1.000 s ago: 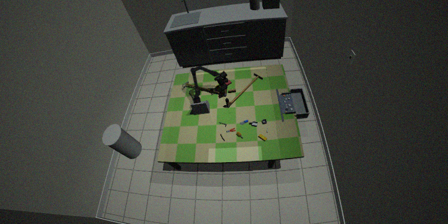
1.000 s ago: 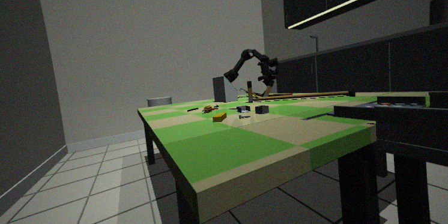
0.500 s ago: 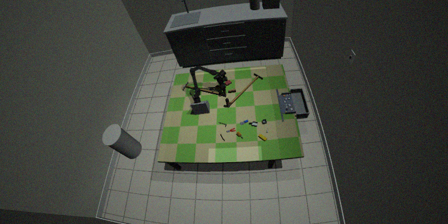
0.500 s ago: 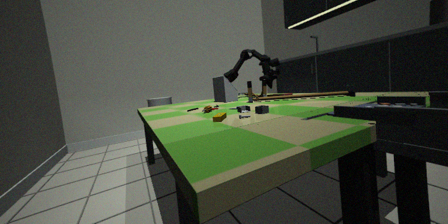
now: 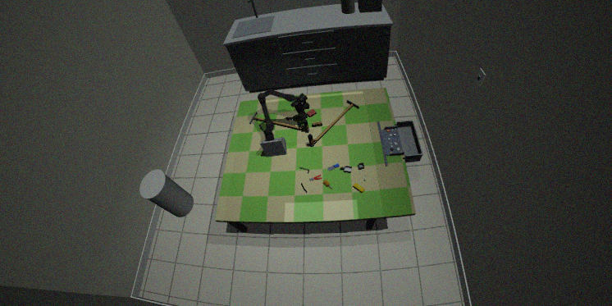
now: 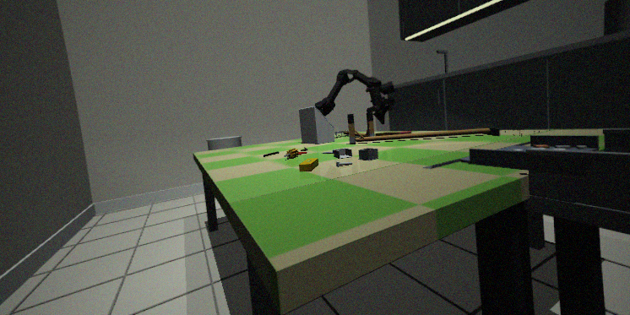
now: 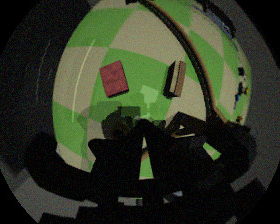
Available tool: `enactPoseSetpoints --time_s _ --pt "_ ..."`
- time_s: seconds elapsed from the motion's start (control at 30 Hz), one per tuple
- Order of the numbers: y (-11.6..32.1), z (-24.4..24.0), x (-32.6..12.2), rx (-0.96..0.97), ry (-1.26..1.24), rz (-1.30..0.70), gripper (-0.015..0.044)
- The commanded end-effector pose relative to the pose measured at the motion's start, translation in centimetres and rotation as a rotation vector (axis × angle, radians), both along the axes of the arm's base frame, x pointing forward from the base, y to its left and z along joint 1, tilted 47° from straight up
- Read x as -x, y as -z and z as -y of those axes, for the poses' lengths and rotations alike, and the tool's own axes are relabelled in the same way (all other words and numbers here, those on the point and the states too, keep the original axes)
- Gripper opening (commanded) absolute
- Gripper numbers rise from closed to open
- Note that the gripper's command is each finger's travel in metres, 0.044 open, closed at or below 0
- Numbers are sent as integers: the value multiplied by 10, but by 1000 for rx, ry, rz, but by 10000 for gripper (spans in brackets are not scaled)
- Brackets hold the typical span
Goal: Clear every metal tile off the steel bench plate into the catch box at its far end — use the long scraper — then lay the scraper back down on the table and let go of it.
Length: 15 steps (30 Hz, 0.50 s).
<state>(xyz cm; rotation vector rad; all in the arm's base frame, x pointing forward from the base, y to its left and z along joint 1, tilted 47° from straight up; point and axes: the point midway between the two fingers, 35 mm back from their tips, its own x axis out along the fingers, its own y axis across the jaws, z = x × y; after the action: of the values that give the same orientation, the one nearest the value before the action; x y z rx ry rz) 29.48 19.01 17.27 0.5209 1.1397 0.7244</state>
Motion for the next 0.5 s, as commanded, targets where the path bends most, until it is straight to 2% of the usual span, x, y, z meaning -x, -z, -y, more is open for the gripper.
enactPoseSetpoints --time_s 0.0,0.47 --pt "-7 -3 3 -3 3 8 0" --pt "-32 35 -2 11 -3 -2 0"
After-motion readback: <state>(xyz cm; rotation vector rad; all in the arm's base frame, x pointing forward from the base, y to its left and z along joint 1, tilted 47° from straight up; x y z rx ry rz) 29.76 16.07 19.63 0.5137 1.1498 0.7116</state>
